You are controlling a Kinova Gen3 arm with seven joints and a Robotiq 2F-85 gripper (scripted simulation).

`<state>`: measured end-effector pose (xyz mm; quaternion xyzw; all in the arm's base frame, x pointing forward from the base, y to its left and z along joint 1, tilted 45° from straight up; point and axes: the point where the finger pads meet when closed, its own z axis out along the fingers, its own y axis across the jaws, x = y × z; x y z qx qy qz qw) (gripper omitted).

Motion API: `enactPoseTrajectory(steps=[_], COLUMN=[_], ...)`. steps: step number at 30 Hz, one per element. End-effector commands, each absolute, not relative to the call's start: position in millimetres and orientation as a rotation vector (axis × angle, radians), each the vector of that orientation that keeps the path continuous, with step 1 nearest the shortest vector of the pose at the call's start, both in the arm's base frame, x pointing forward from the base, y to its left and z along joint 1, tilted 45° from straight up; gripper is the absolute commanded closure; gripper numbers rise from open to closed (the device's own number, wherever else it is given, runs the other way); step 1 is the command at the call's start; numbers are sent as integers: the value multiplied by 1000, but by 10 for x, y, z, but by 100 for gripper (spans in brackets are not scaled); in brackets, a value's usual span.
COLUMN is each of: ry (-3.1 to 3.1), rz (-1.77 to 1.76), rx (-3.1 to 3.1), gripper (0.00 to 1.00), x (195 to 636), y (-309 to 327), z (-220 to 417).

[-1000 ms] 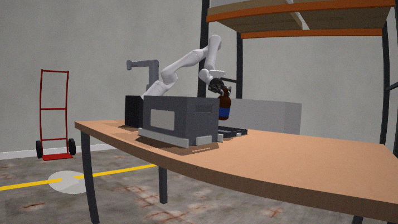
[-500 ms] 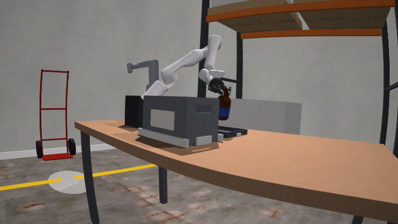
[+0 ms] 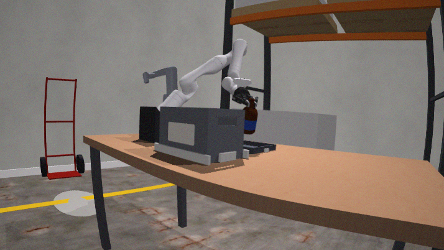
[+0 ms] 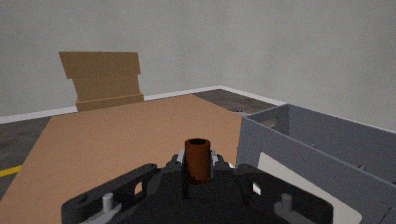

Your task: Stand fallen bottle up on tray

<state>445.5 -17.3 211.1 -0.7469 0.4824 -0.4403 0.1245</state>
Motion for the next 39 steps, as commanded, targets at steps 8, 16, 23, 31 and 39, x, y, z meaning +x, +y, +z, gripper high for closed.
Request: enactPoseTrajectory(steps=[8, 16, 23, 31, 39], ry=[1407, 1407, 1407, 1407, 1407], rz=[-1284, -1284, -1284, -1284, -1284], rx=[-2177, -2177, -2177, -2177, -2177], gripper=[100, 100, 100, 100, 100], x=[4458, 4464, 4470, 4480, 4490], y=[-160, -126, -97, -39, 11], z=[2095, 2061, 2031, 1973, 1922])
